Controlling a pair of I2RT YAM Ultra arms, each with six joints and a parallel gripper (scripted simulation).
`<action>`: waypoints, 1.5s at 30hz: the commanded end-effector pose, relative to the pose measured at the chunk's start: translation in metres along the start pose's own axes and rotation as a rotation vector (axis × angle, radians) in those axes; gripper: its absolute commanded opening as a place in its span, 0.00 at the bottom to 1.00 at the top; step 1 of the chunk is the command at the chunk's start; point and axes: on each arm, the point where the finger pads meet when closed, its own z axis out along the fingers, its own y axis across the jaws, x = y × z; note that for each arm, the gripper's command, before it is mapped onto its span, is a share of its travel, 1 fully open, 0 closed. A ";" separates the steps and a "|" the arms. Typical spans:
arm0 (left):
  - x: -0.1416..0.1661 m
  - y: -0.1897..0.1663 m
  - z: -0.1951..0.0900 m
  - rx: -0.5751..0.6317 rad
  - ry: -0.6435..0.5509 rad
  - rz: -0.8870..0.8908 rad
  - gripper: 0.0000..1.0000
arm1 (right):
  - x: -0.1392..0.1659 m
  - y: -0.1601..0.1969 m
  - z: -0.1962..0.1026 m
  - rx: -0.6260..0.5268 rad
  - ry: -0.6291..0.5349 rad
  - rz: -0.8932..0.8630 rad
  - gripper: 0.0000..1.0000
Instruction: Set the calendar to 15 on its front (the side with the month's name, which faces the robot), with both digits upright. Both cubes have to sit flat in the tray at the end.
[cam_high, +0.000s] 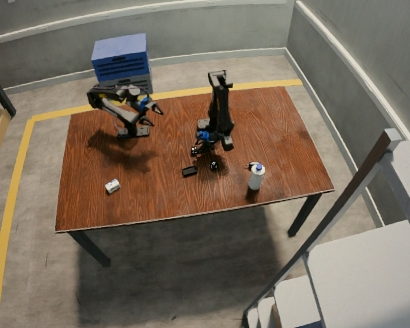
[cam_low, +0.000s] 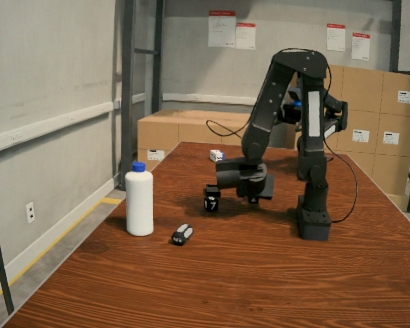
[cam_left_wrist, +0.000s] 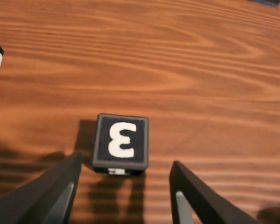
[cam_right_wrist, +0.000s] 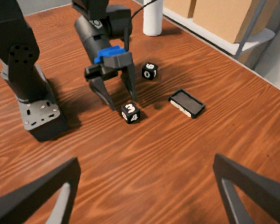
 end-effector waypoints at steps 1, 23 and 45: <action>-0.005 0.002 0.004 -0.028 -0.028 -0.005 0.55 | -0.005 0.000 -0.007 -0.002 -0.018 0.000 1.00; -0.006 0.002 0.026 -0.026 -0.030 -0.005 0.55 | -0.005 0.000 -0.007 -0.002 -0.018 0.000 1.00; -0.004 0.004 0.023 -0.023 -0.029 -0.017 0.27 | -0.005 0.000 -0.007 -0.002 -0.018 0.000 1.00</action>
